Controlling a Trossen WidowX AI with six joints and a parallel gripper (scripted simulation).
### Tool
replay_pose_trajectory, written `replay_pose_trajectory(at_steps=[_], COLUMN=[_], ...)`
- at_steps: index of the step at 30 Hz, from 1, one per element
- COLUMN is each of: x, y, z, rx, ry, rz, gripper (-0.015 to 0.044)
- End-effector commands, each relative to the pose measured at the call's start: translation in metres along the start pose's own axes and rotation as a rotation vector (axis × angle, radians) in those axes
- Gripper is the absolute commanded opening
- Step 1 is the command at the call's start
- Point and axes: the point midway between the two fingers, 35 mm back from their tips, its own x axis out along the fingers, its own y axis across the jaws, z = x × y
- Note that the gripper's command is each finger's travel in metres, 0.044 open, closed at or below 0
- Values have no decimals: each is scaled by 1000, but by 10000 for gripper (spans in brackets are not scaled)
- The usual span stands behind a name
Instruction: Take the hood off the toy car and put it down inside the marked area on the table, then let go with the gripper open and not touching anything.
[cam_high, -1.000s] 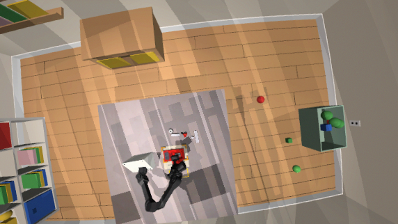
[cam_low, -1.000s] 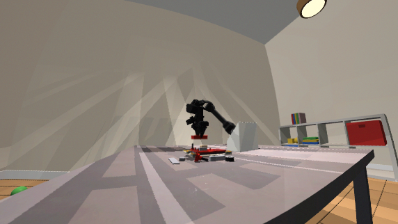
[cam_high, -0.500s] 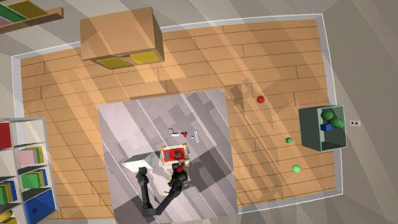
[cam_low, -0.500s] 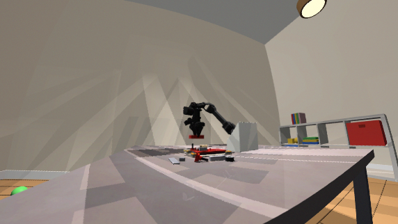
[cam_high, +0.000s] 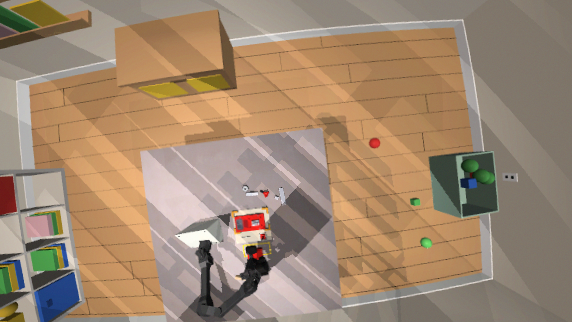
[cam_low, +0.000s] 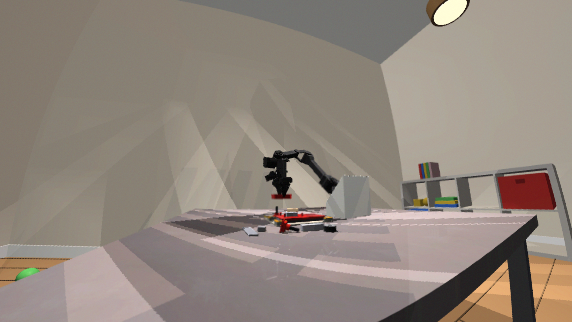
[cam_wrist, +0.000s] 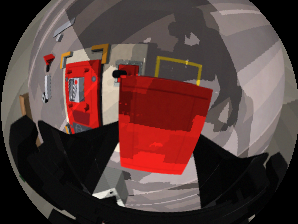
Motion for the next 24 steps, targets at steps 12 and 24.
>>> replay_pose_trajectory(at_steps=[12, 24], x=[2, 11], y=[-23, -23], z=[-10, -9], rx=[-3, -2], ry=[2, 2], rz=[-12, -11], gripper=[0, 0])
